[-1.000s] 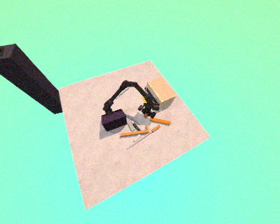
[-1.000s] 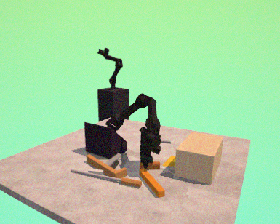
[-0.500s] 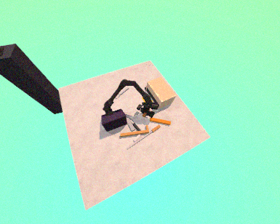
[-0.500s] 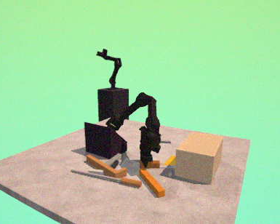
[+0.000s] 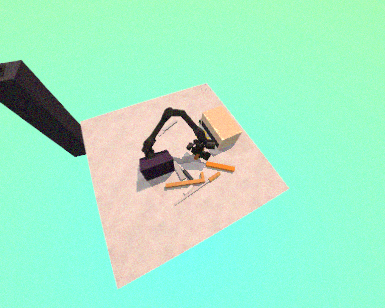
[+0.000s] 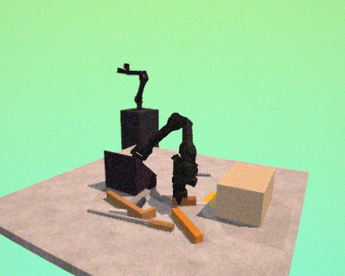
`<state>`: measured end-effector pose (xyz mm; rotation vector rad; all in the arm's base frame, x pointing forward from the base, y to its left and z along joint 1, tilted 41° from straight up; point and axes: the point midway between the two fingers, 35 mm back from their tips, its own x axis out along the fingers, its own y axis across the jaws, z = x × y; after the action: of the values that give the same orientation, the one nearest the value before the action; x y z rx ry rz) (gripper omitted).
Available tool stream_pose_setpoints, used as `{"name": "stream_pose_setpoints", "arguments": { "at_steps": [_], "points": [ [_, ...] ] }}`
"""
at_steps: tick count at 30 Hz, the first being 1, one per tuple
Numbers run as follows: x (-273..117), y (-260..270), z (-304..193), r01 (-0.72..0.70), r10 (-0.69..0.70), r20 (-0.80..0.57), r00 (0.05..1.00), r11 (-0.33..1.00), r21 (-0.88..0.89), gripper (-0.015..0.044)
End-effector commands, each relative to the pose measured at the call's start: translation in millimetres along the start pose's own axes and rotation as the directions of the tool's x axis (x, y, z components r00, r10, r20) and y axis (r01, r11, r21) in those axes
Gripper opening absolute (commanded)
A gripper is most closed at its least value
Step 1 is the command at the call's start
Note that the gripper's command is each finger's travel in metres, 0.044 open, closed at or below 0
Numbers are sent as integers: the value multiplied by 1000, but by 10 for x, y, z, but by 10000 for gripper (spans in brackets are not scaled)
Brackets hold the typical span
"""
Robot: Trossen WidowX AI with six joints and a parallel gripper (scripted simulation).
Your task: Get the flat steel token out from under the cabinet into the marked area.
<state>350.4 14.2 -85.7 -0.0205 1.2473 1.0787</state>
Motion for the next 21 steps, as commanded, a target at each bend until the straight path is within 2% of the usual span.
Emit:
{"name": "stream_pose_setpoints", "arguments": {
  "at_steps": [1,21],
  "points": [
    [10,75,17,-7,7,6,1000,1000,-5,0],
    [12,213,-6,-8,8,5,1000,1000,-5,0]
  ]
}}
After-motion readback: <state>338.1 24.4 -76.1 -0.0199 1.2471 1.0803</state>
